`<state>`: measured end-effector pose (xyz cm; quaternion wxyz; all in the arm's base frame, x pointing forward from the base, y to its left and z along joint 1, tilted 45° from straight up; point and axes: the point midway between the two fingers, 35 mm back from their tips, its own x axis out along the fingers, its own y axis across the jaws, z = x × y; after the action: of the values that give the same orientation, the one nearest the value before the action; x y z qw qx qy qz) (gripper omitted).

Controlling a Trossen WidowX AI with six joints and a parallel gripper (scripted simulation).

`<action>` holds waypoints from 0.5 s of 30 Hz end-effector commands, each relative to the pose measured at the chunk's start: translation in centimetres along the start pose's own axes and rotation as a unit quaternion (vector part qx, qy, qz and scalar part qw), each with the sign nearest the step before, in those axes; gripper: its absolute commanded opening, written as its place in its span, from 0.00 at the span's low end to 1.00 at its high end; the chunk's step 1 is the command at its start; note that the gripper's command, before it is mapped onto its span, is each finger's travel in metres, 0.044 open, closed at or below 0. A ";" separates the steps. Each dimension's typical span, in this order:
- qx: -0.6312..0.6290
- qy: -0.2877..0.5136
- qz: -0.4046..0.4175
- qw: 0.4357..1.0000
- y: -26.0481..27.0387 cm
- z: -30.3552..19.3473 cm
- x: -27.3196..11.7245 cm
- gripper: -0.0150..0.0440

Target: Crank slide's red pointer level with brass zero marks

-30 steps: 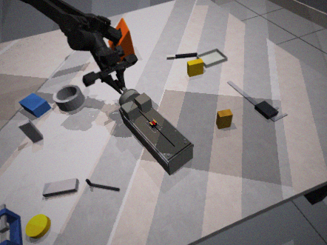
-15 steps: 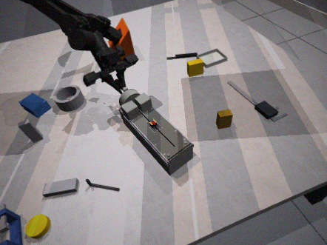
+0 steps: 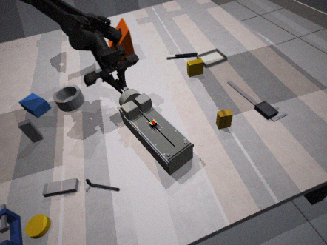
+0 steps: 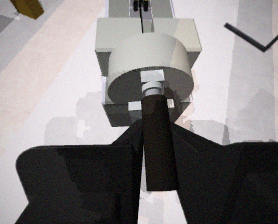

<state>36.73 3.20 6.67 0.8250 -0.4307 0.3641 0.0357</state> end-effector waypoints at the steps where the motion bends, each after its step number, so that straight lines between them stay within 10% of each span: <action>1: -0.005 -0.001 0.013 1.000 0.9 -0.1 0.0 0.25; 15: -0.005 -0.001 0.013 1.000 1.1 -0.2 0.1 0.25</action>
<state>36.65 3.31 6.46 0.8252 -0.4309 0.3635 0.0363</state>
